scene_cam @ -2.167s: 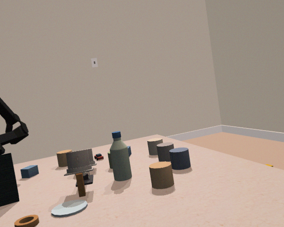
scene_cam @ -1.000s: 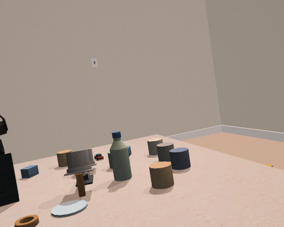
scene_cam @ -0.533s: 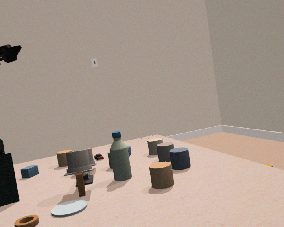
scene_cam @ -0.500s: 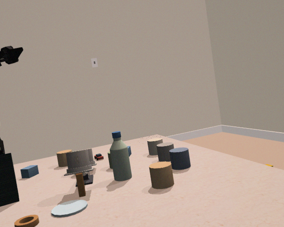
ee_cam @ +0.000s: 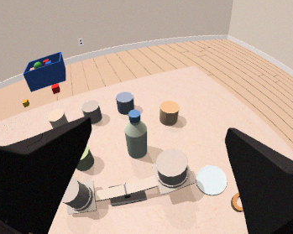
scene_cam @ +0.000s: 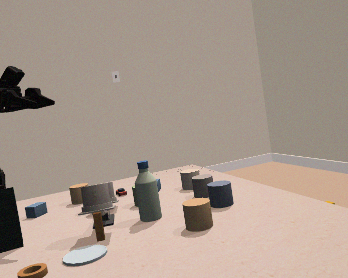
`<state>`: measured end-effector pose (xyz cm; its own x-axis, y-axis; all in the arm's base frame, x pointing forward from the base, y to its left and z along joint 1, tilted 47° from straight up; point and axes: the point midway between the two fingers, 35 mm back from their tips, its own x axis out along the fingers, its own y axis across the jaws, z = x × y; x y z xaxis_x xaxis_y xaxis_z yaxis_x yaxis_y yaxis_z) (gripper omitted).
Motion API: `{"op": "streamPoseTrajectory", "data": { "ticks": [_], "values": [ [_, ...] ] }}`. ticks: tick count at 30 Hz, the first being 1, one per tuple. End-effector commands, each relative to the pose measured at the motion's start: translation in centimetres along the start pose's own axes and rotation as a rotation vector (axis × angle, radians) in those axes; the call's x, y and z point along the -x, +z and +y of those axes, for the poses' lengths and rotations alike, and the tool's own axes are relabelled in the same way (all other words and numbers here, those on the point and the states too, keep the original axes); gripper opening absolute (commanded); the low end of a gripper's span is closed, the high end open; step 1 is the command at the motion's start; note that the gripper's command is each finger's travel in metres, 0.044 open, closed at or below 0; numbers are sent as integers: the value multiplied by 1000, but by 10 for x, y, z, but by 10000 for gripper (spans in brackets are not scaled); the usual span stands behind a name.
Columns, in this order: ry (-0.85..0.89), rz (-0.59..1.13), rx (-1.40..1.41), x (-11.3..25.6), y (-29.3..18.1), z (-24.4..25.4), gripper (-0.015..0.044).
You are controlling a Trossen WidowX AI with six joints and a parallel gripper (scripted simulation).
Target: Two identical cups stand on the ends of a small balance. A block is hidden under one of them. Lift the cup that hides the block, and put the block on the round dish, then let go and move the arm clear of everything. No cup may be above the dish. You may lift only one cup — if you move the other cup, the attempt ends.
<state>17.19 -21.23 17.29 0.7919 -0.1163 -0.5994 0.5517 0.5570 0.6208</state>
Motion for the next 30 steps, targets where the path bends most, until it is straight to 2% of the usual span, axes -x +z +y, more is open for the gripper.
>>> {"op": "streamPoseTrajectory", "data": {
  "ticks": [1, 14, 22, 30],
  "values": [
    [66, 147, 54, -19, -35, 6, 440],
    [265, 479, 204, -38, -120, 30, 440],
    [270, 485, 210, -38, -121, 30, 440],
    [358, 564, 421, -51, -119, 51, 440]
  ]
}}
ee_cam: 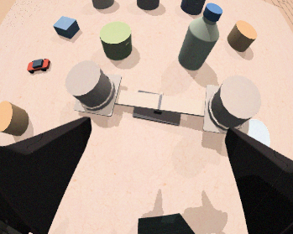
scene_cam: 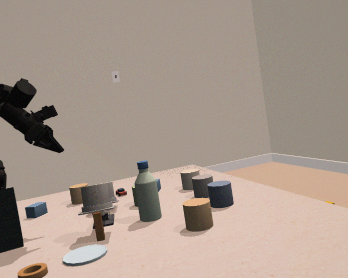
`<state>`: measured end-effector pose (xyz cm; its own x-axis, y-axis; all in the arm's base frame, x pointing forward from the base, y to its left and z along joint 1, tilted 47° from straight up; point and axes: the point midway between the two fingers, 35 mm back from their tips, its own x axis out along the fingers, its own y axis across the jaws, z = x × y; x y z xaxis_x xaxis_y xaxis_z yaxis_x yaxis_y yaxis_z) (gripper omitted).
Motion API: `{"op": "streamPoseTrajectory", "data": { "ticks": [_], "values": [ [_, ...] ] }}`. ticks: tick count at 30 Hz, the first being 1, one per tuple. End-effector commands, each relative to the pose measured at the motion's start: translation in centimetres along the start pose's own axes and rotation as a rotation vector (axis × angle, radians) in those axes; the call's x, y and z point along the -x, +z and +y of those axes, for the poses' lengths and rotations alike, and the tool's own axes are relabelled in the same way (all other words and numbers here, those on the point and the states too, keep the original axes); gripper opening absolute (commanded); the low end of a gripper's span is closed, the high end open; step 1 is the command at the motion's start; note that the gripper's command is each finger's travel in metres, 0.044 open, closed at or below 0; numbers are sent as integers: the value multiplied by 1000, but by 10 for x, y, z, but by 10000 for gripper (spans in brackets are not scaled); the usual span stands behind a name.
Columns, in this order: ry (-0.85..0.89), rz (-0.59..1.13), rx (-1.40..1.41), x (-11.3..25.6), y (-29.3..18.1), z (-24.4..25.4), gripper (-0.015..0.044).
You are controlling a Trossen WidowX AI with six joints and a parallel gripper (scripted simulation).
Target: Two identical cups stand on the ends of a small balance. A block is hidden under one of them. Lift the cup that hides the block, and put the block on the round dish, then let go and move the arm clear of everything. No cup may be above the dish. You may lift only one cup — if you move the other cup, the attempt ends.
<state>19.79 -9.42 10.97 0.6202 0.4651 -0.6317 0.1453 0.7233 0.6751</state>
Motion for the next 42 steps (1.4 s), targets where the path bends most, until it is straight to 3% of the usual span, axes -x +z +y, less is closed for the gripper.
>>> {"op": "streamPoseTrajectory", "data": {
  "ticks": [1, 24, 42],
  "values": [
    [29, 57, 128, -8, 11, 8, 440],
    [249, 340, 790, -73, 41, 60, 440],
    [527, 505, 1318, -140, 35, 118, 440]
  ]
}}
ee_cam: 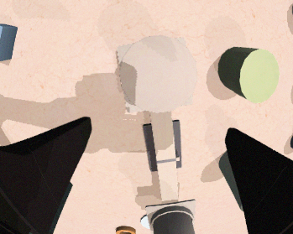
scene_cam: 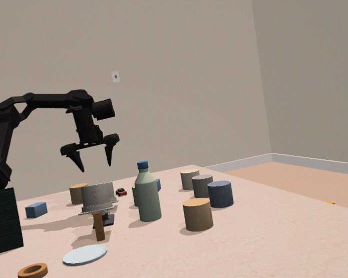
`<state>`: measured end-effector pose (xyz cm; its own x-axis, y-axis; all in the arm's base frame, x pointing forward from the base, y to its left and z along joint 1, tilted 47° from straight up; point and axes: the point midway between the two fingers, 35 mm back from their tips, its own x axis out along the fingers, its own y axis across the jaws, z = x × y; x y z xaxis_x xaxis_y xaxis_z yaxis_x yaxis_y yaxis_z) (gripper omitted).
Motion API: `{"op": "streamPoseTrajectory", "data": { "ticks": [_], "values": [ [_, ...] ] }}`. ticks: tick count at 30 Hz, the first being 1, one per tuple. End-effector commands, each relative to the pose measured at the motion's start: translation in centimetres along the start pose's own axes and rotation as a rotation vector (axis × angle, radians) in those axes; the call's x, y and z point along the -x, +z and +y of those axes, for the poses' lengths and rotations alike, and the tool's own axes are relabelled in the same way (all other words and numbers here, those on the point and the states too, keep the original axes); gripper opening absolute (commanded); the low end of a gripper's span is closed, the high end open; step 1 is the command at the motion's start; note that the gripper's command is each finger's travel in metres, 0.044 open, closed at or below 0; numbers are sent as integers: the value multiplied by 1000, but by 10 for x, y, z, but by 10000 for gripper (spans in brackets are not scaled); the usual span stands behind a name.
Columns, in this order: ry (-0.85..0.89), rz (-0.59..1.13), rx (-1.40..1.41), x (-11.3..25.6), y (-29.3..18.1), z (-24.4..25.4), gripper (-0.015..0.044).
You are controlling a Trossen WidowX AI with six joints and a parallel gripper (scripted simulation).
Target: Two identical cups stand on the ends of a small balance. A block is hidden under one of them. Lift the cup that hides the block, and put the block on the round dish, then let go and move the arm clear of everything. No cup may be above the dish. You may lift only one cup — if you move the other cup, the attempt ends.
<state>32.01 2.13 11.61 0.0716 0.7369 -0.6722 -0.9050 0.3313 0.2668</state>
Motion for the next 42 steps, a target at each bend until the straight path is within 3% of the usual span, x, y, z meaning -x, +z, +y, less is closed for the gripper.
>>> {"op": "streamPoseTrajectory", "data": {
  "ticks": [1, 42],
  "values": [
    [63, 32, 150, -19, 16, -4, 440],
    [84, 39, 196, -78, 19, -1, 440]
  ]
}}
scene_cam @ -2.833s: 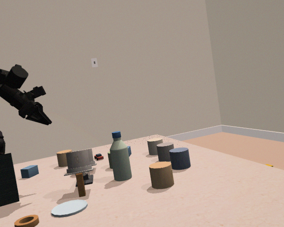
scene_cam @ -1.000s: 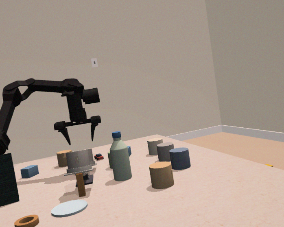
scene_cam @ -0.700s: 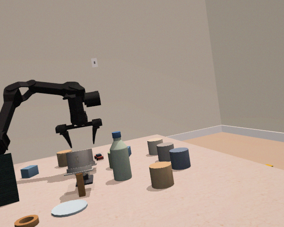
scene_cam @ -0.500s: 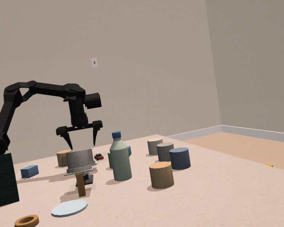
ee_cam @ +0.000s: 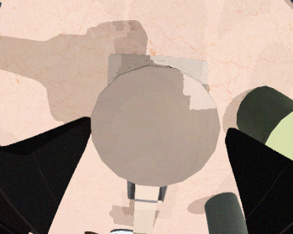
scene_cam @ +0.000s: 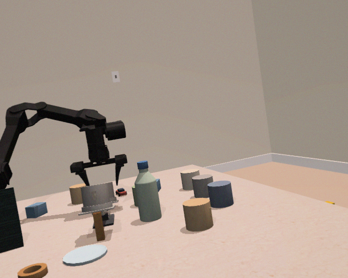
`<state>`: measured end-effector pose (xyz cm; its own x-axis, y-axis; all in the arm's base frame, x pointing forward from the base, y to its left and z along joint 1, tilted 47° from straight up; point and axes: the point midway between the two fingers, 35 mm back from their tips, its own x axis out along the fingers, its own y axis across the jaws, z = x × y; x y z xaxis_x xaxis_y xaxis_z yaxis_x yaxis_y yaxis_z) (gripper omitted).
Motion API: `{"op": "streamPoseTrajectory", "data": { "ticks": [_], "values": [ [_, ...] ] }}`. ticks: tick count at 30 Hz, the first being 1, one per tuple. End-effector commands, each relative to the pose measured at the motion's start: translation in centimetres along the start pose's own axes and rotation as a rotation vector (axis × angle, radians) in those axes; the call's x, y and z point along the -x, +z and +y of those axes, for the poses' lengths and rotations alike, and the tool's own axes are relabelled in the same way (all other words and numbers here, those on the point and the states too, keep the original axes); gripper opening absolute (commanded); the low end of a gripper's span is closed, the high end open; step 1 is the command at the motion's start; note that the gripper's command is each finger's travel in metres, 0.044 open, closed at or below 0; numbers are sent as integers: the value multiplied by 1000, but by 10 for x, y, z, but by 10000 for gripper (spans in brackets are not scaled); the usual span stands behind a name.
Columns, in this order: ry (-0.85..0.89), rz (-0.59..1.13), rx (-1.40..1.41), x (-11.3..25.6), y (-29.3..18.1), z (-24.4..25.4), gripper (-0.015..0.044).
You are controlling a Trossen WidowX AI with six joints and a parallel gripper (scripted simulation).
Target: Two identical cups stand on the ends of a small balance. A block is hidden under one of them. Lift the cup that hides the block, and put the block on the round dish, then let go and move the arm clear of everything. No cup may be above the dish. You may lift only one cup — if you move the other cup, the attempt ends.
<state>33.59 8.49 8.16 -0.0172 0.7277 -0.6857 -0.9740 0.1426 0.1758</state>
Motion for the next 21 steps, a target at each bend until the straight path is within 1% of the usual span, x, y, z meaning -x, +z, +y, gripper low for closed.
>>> {"op": "streamPoseTrajectory", "data": {
  "ticks": [1, 16, 19, 21],
  "values": [
    [5, -6, -10, -9, -1, 2, 440],
    [6, -9, -9, -30, 0, 3, 440],
    [6, -9, -9, -30, 0, 3, 361],
    [6, -9, -9, -30, 0, 3, 348]
  ]
}}
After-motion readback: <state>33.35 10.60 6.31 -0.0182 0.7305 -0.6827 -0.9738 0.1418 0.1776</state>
